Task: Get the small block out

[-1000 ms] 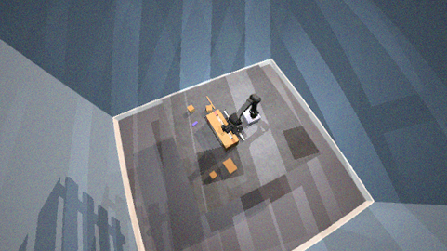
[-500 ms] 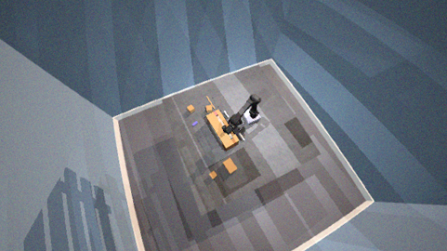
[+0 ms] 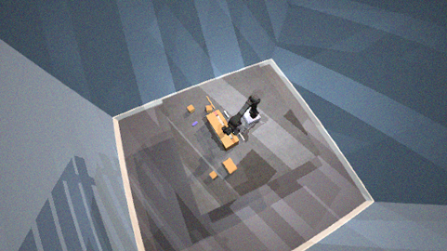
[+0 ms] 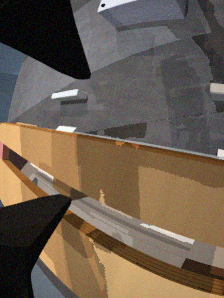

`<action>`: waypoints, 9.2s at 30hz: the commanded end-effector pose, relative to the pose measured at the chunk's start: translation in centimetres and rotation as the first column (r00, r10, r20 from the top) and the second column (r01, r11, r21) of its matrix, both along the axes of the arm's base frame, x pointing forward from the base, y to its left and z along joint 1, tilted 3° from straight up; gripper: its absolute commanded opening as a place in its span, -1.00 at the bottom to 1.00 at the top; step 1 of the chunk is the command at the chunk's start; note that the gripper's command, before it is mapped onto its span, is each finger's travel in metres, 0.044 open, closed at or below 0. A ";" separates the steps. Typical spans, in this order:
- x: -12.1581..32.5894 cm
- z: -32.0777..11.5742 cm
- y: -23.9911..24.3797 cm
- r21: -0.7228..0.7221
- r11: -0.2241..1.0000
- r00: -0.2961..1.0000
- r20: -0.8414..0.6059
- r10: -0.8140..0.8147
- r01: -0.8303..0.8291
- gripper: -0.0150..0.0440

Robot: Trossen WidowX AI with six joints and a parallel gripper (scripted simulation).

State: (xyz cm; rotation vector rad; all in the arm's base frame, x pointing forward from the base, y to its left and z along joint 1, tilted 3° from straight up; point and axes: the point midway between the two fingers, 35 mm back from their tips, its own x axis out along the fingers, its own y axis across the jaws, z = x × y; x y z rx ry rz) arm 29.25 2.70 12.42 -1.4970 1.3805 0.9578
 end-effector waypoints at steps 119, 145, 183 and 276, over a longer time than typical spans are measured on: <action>-1.9 2.7 -18.2 0.573 -0.140 -0.221 0.074 -0.972 0.808 0.47; -4.0 3.0 -19.6 0.117 -0.723 -0.689 -0.436 0.579 -0.681 0.47; -4.1 -6.0 -20.4 -0.156 -0.008 0.011 -0.120 0.993 -0.988 0.47; -7.8 1.9 -18.5 -0.204 0.465 0.489 -0.090 0.868 -0.862 -0.49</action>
